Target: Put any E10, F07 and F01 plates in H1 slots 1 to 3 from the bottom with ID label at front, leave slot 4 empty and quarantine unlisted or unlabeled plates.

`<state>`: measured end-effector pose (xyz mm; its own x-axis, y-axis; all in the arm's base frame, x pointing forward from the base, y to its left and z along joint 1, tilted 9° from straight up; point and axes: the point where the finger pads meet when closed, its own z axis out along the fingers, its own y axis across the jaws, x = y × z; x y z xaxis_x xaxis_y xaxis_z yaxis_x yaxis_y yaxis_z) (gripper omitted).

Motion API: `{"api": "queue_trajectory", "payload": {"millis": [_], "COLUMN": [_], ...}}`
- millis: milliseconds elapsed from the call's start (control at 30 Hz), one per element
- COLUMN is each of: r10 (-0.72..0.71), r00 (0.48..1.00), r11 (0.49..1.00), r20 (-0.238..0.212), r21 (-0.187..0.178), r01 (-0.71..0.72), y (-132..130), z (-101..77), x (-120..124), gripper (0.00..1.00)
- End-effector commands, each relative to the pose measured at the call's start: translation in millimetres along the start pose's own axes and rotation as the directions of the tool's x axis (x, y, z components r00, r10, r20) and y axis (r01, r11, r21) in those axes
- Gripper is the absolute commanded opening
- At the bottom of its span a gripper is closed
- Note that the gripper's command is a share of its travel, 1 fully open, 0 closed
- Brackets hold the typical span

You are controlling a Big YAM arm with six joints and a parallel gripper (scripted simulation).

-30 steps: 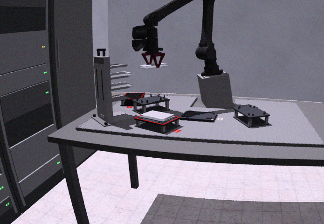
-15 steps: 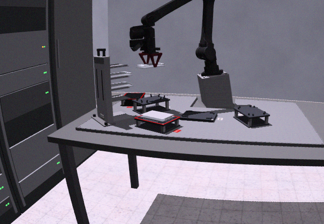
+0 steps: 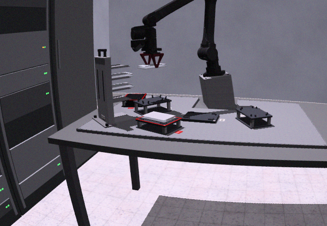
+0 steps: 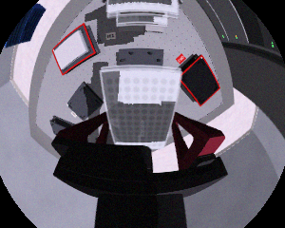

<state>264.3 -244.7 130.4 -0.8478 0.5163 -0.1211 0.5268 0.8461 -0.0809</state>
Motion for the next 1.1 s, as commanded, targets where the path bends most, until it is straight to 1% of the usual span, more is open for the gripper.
{"api": "queue_trajectory", "payload": {"millis": [0, 167, 200, 267, 300, 333, 367, 600, 667, 700, 767, 1067], "r10": [0.005, 0.005, 0.005, 0.006, 0.004, 0.0, -0.003, 0.001, 0.001, -0.001, -0.002, 0.0], "r00": [0.995, 0.995, 0.996, 0.997, 0.998, 0.999, 1.0, 1.0, 1.0, 0.998, 1.0, 1.0], "r11": [1.0, 1.0, 1.0, 1.0, 1.0, 1.0, 1.0, 1.0, 1.0, 1.0, 1.0, 1.0], "r20": [0.098, 0.098, 0.084, 0.083, 0.068, 0.036, 0.03, 0.031, 0.031, 0.062, 0.029, 0.028], "r21": [0.016, 0.016, 0.014, 0.014, 0.011, 0.005, 0.004, 0.004, 0.004, 0.009, 0.004, 0.004], "r01": [-0.007, -0.007, -0.006, -0.007, -0.005, 0.0, 0.002, -0.001, -0.001, 0.001, 0.002, 0.0], "y": [-10, -10, -11, -12, -10, -6, -4, -6, -6, -4, -5, -5], "z": [-32.6, -32.6, -21.6, -15.9, -7.5, 6.5, 11.3, 29.6, 29.6, 21.1, 38.3, 62.6], "x": [-32, -32, -34, -34, -29, -15, -13, -12, -12, -15, -12, -11], "gripper": [0.86, 0.86, 0.86, 0.86, 0.86, 0.86, 0.86, 0.86, 0.86, 0.86, 0.86, 0.86]}}
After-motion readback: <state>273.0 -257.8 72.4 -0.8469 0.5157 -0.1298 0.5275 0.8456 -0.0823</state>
